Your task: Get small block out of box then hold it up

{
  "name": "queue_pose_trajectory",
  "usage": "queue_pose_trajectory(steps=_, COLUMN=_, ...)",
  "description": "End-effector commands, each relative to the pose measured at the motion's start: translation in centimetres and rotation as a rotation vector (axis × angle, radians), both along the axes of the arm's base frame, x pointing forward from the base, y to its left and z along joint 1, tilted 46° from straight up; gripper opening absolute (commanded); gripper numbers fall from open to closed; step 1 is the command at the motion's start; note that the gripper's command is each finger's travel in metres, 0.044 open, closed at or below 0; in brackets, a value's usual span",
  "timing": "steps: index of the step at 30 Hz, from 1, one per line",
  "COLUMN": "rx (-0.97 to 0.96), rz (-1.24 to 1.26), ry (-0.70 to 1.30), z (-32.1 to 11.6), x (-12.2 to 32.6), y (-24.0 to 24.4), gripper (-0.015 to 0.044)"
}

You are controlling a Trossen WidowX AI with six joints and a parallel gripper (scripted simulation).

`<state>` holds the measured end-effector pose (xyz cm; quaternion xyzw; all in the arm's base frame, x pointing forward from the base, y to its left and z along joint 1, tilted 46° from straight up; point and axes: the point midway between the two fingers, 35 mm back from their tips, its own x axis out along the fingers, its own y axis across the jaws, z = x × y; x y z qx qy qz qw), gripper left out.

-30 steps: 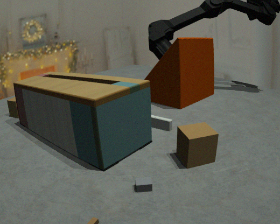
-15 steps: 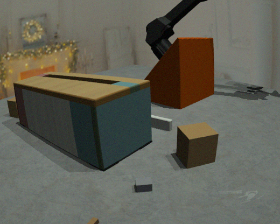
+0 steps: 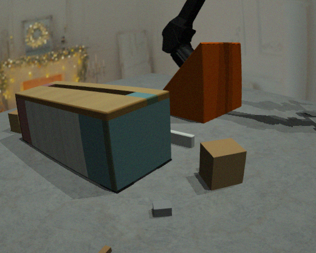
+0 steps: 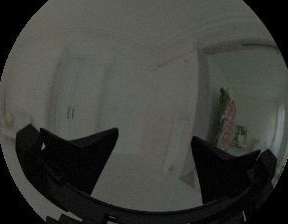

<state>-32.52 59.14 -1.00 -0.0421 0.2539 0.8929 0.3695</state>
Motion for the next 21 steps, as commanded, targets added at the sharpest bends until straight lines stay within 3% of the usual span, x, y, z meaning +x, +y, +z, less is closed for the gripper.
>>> queue_pose_trajectory(steps=1, rx=-0.06, rz=-0.109, ry=-0.11, z=-1.7, x=5.6, y=1.3, gripper=0.04)
queue_pose_trajectory(steps=11, rx=-0.264, rz=-0.379, ry=-0.402, z=-5.6, x=21.2, y=1.5, gripper=0.04)
queue_pose_trajectory(steps=21, rx=-0.549, rz=-0.521, ry=-0.755, z=-8.6, x=37.1, y=-5.5, gripper=0.04)
